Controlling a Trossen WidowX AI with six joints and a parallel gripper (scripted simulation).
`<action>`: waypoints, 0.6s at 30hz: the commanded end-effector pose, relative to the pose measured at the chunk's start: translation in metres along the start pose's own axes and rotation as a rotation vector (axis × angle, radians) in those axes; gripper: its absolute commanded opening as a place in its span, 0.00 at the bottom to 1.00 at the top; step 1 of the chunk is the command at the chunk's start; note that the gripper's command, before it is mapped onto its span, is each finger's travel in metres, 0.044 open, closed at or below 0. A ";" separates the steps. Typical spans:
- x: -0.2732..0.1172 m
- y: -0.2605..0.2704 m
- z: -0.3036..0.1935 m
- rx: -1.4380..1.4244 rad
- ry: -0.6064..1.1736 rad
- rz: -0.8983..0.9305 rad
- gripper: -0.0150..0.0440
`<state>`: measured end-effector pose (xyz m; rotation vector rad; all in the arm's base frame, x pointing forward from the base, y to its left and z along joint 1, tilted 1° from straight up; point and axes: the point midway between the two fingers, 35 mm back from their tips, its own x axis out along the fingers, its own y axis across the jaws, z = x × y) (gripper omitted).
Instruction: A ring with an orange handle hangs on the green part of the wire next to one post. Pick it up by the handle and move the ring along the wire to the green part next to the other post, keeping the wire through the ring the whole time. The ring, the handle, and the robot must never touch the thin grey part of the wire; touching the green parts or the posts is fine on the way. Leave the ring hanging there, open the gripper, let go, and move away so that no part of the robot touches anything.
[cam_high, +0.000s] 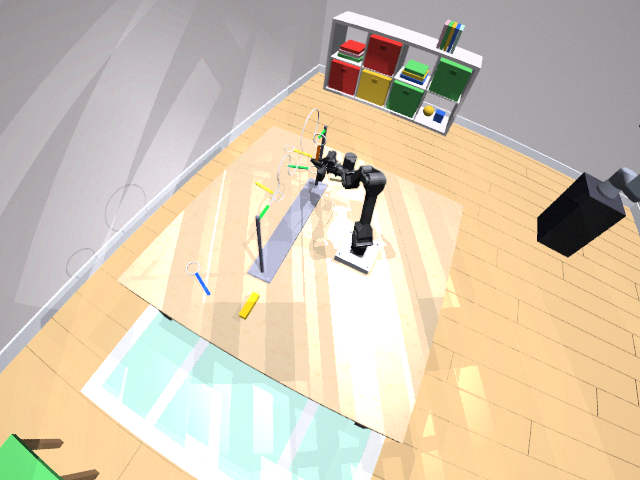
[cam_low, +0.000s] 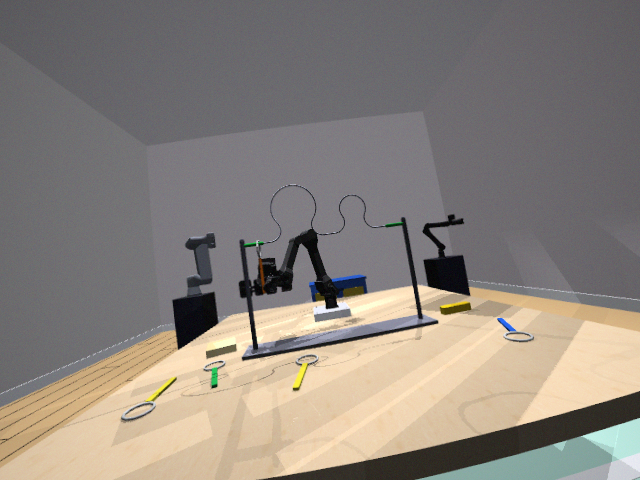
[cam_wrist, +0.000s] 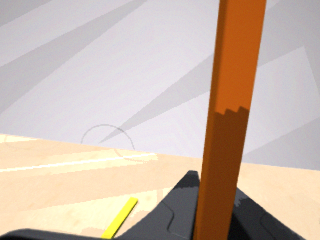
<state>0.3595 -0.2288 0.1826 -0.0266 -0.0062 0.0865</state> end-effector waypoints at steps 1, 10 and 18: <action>0.000 0.000 0.000 -0.002 0.000 0.000 0.00; 0.000 0.000 0.008 -0.001 0.000 -0.003 0.00; 0.000 0.001 0.020 0.002 -0.001 -0.007 0.00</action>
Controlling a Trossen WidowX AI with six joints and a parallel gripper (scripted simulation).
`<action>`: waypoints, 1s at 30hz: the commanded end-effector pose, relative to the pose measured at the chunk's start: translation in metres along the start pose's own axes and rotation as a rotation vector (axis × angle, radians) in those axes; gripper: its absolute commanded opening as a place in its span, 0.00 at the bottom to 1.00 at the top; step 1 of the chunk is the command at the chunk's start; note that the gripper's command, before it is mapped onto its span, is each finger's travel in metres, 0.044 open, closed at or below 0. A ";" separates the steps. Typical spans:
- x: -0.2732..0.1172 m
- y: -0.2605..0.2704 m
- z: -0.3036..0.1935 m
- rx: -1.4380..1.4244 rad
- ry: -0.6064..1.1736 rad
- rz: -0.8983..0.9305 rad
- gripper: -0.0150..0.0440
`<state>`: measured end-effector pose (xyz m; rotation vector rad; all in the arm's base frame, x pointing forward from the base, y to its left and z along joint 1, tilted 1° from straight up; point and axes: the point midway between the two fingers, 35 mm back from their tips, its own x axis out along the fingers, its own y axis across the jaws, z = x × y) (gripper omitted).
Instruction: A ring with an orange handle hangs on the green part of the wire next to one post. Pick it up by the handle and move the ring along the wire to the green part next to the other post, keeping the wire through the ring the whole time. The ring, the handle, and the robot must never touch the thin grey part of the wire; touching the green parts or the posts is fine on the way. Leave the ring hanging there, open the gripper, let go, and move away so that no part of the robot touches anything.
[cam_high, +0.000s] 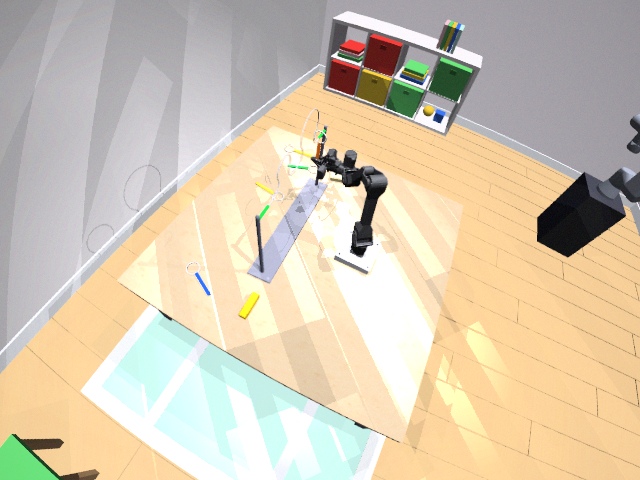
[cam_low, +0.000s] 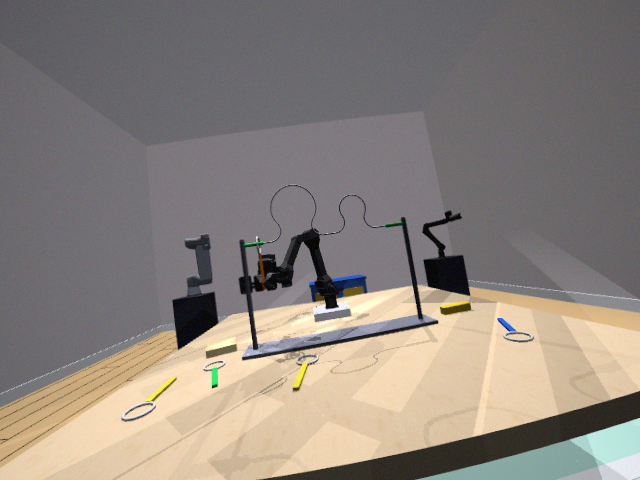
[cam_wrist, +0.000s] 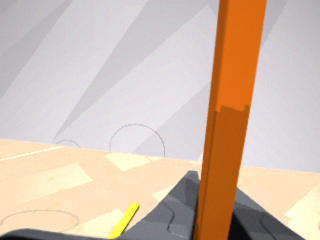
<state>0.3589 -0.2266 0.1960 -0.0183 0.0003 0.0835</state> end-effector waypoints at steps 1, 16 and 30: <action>0.001 -0.001 0.007 -0.007 -0.008 -0.004 0.00; 0.001 -0.001 0.007 -0.007 -0.008 -0.004 0.00; 0.001 0.003 0.007 -0.007 -0.007 -0.004 0.00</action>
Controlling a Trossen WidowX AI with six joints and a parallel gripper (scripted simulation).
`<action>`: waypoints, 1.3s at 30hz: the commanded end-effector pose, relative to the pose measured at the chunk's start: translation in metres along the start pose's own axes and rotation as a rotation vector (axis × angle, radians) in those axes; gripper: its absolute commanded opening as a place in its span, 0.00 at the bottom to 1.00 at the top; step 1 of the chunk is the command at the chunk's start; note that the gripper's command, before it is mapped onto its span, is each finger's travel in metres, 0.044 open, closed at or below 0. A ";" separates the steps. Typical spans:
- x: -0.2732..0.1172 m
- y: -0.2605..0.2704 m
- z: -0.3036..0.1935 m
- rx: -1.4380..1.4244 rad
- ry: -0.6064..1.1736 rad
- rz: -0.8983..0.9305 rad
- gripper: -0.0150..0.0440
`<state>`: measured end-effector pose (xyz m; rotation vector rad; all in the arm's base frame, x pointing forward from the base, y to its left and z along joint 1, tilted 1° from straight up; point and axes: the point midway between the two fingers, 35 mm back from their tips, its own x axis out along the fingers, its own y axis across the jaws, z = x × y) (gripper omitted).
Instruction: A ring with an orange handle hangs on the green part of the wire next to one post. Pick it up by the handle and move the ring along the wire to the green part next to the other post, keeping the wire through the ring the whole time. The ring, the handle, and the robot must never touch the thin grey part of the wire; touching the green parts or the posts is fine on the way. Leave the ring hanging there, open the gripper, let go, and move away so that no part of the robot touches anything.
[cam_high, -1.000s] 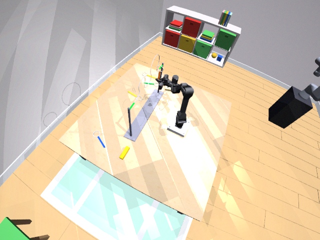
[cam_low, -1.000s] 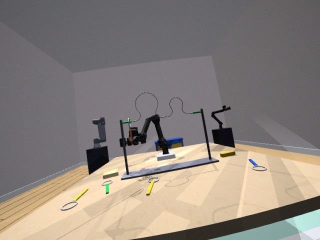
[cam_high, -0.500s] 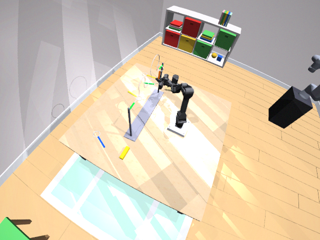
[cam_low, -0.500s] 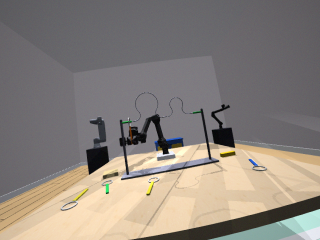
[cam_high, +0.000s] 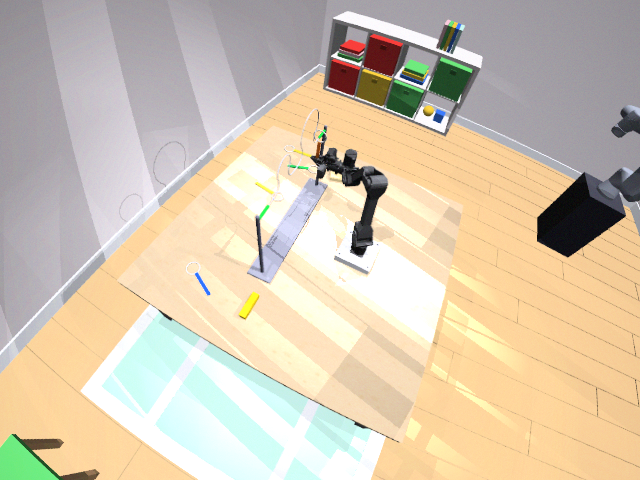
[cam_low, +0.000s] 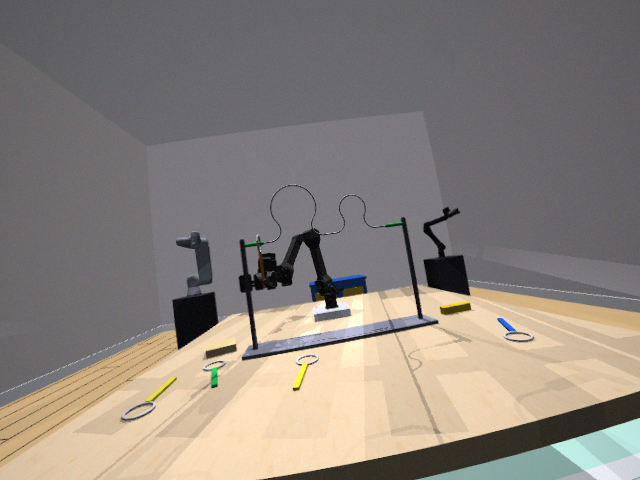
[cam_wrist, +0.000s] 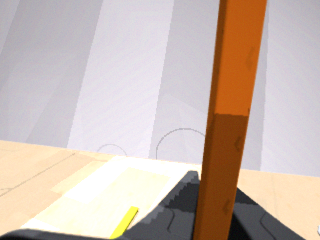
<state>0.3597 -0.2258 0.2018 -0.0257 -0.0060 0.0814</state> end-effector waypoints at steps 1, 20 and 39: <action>0.000 0.004 0.001 0.001 -0.001 -0.002 0.00; 0.000 0.024 0.001 0.011 0.001 -0.002 0.00; 0.000 0.058 0.002 0.133 0.002 -0.002 0.00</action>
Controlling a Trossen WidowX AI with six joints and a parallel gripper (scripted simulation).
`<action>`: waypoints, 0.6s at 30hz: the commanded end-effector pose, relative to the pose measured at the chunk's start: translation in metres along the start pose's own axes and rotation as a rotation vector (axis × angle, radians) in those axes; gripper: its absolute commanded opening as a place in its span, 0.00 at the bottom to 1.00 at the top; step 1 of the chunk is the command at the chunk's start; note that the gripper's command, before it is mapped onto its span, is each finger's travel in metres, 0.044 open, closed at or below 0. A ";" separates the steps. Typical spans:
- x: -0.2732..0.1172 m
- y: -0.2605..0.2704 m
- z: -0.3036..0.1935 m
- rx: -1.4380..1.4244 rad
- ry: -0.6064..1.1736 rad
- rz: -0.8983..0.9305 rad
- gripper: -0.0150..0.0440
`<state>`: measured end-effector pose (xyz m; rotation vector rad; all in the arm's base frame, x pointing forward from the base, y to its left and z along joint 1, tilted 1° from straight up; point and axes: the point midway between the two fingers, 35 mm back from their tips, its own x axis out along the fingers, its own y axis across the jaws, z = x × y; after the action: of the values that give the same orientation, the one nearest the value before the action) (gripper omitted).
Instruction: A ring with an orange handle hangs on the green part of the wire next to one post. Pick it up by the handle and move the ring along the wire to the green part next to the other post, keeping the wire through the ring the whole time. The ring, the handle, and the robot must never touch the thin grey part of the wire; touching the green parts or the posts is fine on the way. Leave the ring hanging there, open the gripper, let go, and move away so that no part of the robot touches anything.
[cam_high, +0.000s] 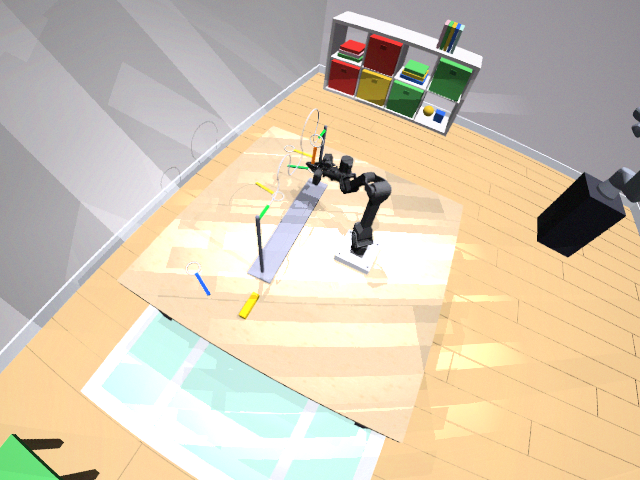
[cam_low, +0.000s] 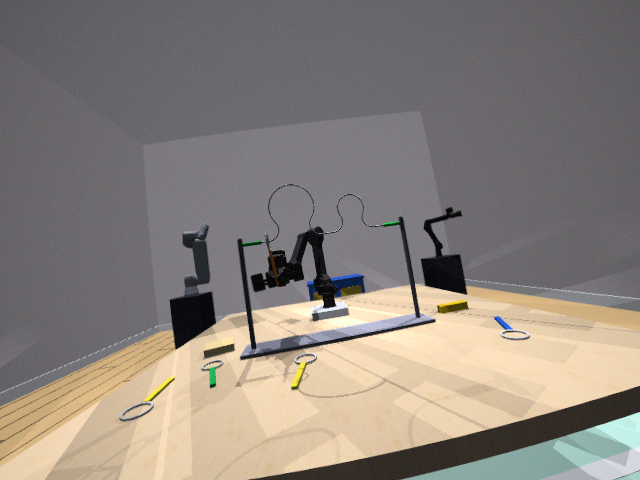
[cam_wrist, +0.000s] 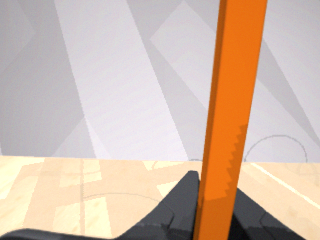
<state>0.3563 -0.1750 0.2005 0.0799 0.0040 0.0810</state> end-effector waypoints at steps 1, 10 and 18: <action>-0.001 0.010 0.001 0.039 -0.004 -0.001 0.00; -0.001 0.036 0.004 0.183 -0.003 0.000 0.00; -0.001 0.066 0.012 0.359 -0.003 0.001 0.00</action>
<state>0.3523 -0.1204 0.2130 0.3810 0.0166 0.0815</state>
